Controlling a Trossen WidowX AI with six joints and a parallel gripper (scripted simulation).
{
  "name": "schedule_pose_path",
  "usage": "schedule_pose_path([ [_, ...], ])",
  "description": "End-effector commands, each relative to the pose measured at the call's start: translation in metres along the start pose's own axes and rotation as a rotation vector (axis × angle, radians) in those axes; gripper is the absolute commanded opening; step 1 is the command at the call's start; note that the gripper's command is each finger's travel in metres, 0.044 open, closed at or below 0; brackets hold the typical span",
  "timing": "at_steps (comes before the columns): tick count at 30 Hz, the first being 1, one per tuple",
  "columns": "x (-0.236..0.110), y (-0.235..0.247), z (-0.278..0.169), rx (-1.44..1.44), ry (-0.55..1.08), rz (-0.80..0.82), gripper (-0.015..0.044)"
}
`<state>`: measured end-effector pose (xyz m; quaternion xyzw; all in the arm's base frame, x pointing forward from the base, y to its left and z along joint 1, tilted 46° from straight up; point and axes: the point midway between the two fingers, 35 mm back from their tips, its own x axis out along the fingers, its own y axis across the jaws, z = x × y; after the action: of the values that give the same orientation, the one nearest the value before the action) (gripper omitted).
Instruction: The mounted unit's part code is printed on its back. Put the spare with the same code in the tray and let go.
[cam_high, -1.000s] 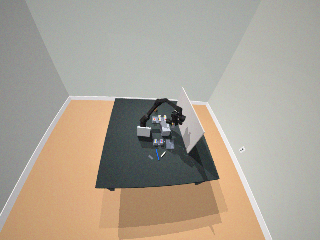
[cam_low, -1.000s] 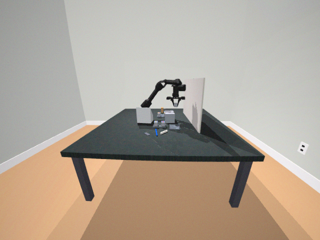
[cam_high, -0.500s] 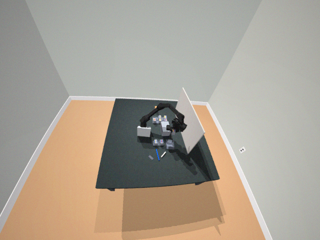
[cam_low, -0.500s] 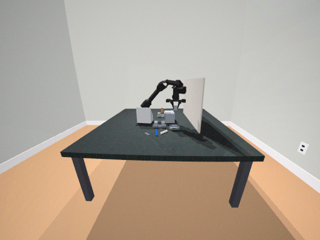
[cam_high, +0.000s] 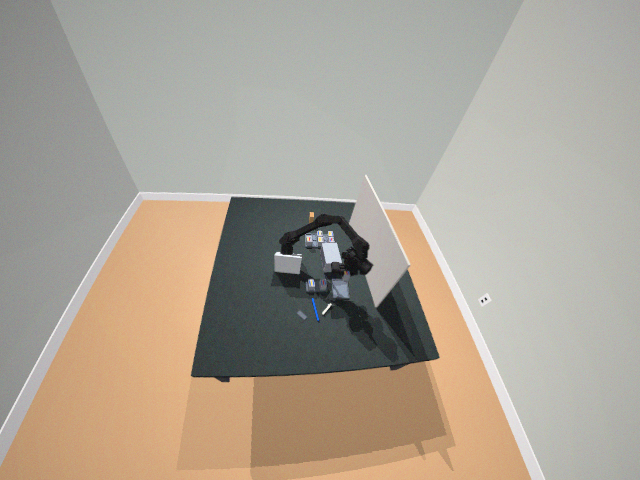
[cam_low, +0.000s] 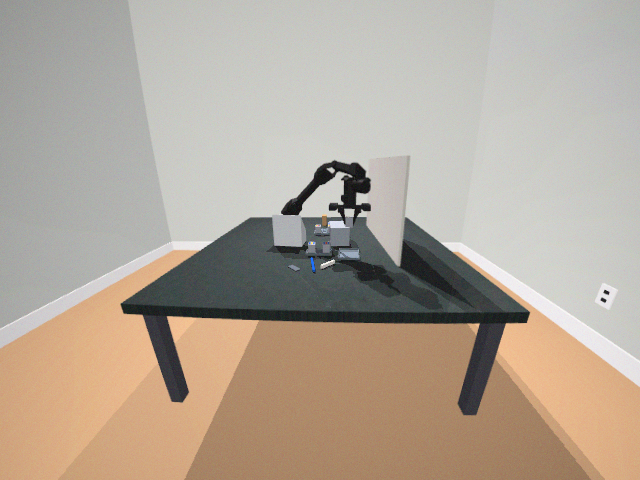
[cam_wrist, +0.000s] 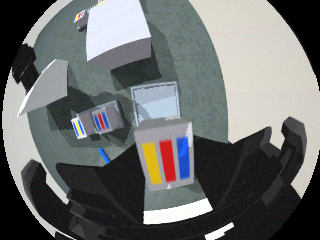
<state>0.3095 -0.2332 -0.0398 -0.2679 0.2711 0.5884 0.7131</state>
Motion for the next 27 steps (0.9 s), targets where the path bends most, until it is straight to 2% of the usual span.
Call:
schedule_pose_path([
  [1, -0.001, -0.002, -0.003, -0.016, 0.01, -0.007, 0.0],
  [27, 0.022, -0.006, -0.005, -0.016, 0.012, -0.007, 0.0],
])
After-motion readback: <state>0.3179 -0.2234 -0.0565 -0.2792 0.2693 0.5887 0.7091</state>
